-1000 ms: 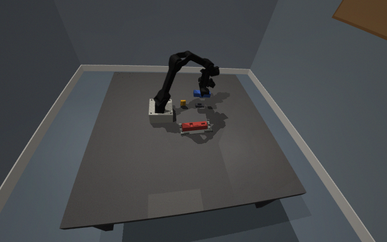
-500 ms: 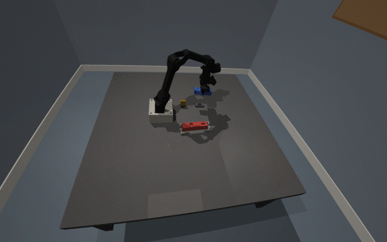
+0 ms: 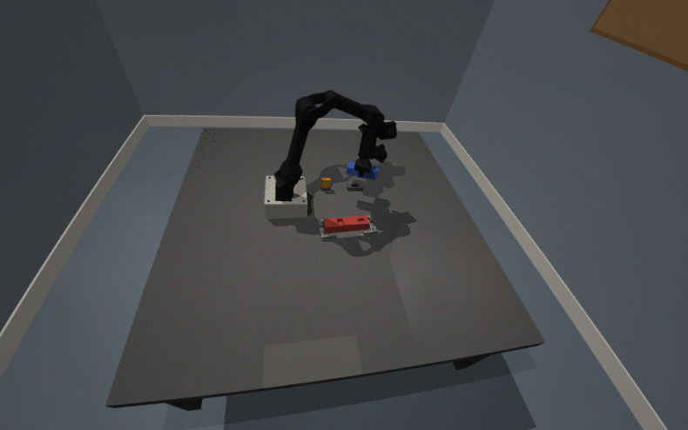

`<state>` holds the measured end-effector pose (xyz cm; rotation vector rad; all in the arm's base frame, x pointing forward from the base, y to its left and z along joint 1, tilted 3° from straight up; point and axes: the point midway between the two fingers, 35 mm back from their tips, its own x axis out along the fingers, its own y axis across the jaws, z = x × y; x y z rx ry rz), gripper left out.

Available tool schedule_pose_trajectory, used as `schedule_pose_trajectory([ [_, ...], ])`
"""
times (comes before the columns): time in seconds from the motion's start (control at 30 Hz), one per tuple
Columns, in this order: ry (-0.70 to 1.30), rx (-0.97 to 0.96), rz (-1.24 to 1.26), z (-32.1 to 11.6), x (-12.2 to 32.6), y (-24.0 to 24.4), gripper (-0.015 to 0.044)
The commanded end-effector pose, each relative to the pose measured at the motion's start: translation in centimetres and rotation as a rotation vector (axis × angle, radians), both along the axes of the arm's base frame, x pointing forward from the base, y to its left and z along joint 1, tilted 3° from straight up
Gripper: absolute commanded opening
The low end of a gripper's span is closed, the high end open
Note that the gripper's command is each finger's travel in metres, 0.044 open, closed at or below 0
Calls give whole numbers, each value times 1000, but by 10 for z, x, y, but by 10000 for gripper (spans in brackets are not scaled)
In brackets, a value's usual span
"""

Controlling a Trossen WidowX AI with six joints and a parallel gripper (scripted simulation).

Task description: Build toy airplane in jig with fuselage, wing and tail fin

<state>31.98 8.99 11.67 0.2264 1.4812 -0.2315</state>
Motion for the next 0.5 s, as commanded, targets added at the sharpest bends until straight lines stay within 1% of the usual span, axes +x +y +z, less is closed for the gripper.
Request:
schedule_pose_trajectory([
  [0.0, 1, 10, -62, -2, -2, -12, 0],
  [0.47, -1, 22, -277, -9, -9, -57, 0],
])
